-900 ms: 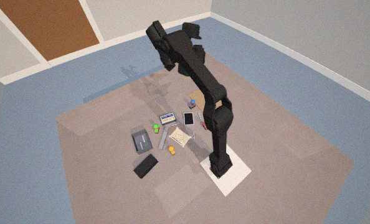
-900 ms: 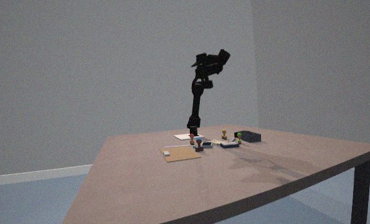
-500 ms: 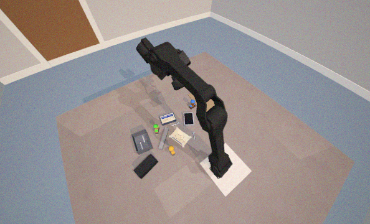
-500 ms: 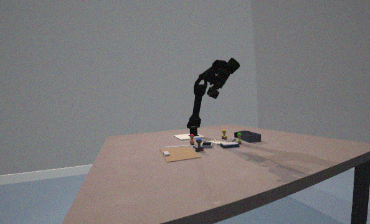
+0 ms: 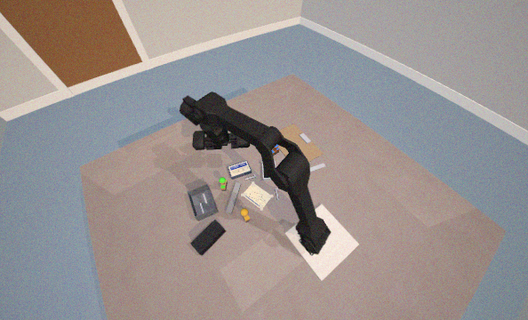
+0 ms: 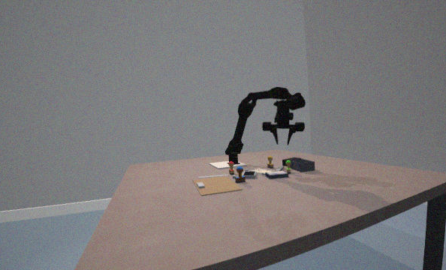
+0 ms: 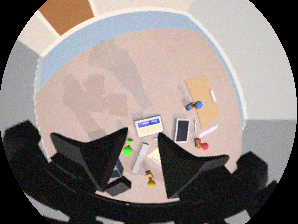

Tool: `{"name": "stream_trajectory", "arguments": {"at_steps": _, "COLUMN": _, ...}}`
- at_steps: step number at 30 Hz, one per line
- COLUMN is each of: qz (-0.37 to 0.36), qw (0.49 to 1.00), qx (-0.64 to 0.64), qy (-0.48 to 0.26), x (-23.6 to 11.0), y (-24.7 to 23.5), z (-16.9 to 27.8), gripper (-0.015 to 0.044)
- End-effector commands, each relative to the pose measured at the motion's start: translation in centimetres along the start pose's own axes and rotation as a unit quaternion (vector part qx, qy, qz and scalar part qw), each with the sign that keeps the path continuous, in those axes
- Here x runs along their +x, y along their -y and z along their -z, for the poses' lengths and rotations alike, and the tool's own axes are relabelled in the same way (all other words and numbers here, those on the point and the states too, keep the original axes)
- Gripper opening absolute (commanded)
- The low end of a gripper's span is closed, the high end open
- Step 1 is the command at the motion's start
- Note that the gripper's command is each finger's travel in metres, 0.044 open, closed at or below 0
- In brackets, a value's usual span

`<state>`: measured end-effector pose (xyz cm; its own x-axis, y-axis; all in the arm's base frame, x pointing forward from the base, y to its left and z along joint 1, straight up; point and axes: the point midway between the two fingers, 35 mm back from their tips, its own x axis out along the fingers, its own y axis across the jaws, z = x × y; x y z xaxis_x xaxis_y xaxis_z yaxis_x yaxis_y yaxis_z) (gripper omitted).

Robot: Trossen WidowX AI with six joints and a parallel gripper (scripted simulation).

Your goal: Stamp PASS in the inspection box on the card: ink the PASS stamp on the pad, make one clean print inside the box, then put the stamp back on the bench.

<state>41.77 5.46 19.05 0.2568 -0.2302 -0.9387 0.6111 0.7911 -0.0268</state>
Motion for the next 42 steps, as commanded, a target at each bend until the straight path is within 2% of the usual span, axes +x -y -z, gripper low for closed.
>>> {"name": "stream_trajectory", "arguments": {"at_steps": 1, "qz": -0.062, "qw": 0.960, "qx": -0.243, "qy": -0.125, "x": 2.5, "y": -2.9, "z": 6.8, "gripper": 0.0211}}
{"name": "stream_trajectory", "arguments": {"at_steps": 5, "qz": -0.081, "qw": 0.942, "qx": -0.290, "qy": -0.147, "x": 2.7, "y": -3.2, "z": 8.5, "gripper": 0.0211}}
{"name": "stream_trajectory", "arguments": {"at_steps": 14, "qz": -0.081, "qw": 0.942, "qx": -0.291, "qy": -0.147, "x": 2.9, "y": -3.2, "z": 8.7, "gripper": 0.0211}}
{"name": "stream_trajectory", "arguments": {"at_steps": 42, "qz": -0.081, "qw": 0.942, "qx": -0.291, "qy": -0.147, "x": 7.3, "y": -3.5, "z": 10.1, "gripper": 0.0211}}
